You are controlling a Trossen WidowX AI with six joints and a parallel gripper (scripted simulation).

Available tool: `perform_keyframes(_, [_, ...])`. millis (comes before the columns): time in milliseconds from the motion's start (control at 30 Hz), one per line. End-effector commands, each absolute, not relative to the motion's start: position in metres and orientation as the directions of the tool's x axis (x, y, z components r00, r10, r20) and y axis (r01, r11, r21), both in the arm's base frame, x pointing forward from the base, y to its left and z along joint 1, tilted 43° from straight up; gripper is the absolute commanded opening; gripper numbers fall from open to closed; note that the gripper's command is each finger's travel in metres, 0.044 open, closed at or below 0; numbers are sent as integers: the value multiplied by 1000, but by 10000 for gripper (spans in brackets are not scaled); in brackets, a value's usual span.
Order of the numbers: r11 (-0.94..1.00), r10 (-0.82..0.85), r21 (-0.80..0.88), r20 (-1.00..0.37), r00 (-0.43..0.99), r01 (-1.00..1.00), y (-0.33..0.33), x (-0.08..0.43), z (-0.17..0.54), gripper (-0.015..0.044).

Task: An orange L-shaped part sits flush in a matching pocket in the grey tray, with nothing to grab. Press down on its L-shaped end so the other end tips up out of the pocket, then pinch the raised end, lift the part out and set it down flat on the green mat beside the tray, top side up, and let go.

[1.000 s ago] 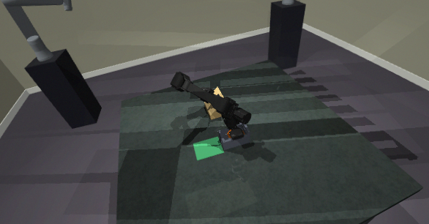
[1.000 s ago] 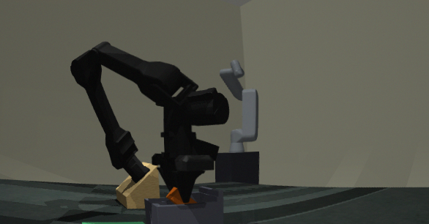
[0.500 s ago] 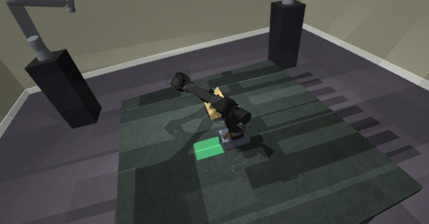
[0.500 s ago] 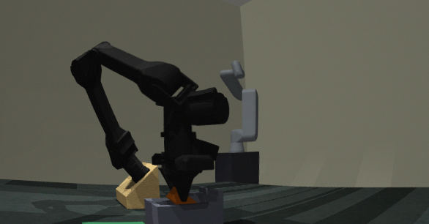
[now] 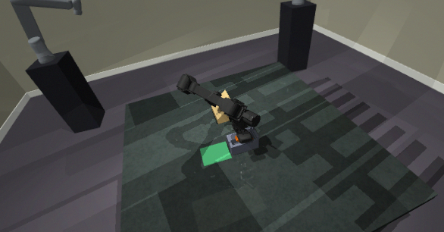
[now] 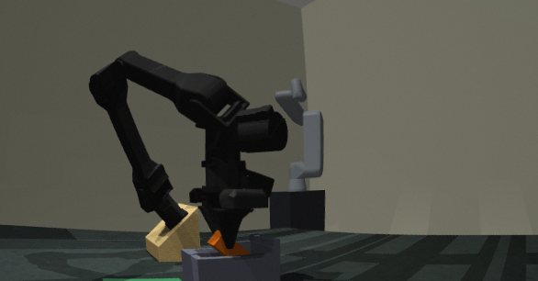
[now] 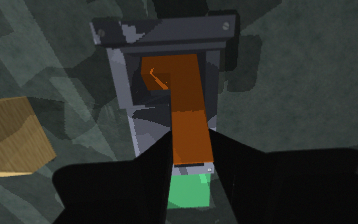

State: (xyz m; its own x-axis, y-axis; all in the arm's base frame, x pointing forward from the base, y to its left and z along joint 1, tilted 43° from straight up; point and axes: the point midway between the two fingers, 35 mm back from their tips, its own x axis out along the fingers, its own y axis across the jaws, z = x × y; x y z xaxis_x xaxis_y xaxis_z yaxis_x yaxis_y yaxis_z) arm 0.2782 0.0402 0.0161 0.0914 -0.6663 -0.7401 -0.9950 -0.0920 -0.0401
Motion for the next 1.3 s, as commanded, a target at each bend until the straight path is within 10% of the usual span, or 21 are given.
perform_keyframes(0, [-86, -663, -45, -743, 91, -995, 45, 278, 21, 0])
perform_keyframes(1267, [-88, -664, -41, -743, 90, -995, 85, 272, 65, 0])
